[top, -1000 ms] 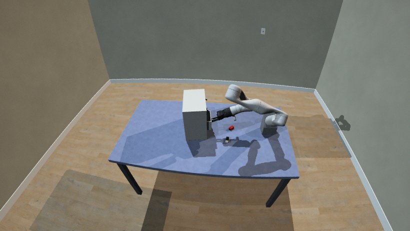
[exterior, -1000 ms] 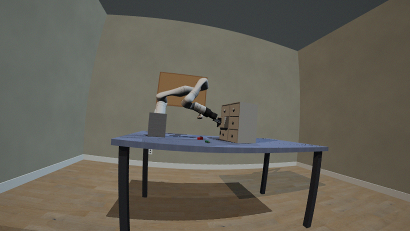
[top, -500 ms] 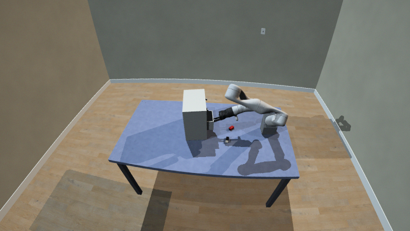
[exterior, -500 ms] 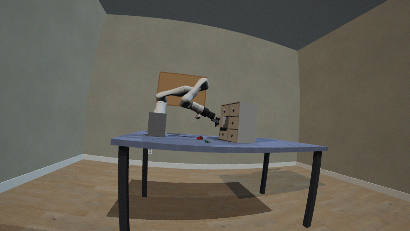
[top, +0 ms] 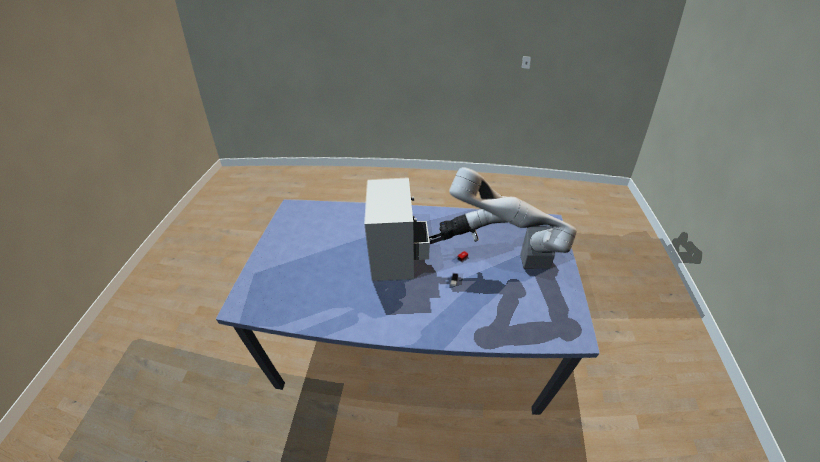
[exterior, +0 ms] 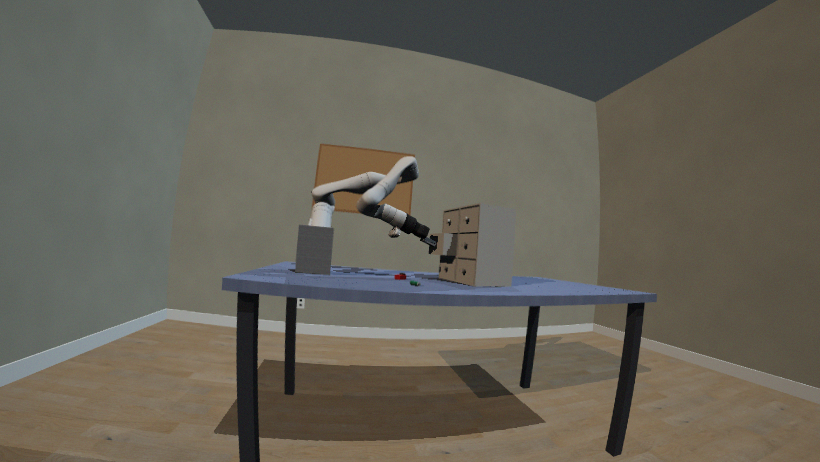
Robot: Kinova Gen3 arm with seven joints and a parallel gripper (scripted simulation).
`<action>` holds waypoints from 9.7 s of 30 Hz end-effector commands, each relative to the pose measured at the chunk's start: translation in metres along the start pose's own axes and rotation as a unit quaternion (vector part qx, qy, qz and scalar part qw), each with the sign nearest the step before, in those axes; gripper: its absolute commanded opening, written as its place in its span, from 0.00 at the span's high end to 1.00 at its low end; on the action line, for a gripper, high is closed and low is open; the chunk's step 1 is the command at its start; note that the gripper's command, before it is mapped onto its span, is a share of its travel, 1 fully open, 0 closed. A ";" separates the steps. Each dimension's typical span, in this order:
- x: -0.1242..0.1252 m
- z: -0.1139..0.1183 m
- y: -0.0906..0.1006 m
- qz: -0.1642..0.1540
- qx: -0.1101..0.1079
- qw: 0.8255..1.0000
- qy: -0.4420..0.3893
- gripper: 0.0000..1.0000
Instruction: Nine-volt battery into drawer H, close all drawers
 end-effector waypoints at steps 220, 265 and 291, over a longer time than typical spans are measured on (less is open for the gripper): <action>-0.111 -0.009 0.167 0.572 -0.023 0.820 -0.003 0.33; -0.111 -0.009 0.167 0.572 -0.023 0.820 -0.003 0.33; -0.002 -0.027 0.106 0.548 -0.146 0.805 0.175 0.33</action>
Point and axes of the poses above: the point where the finger pads meet when closed, its own y axis back along the fingers, its own z axis across the jaws, x = y × z, the point moved 6 cm from there along y, back along the fingers, and after that the axes turned 3 degrees about y, right-handed, at the moved point
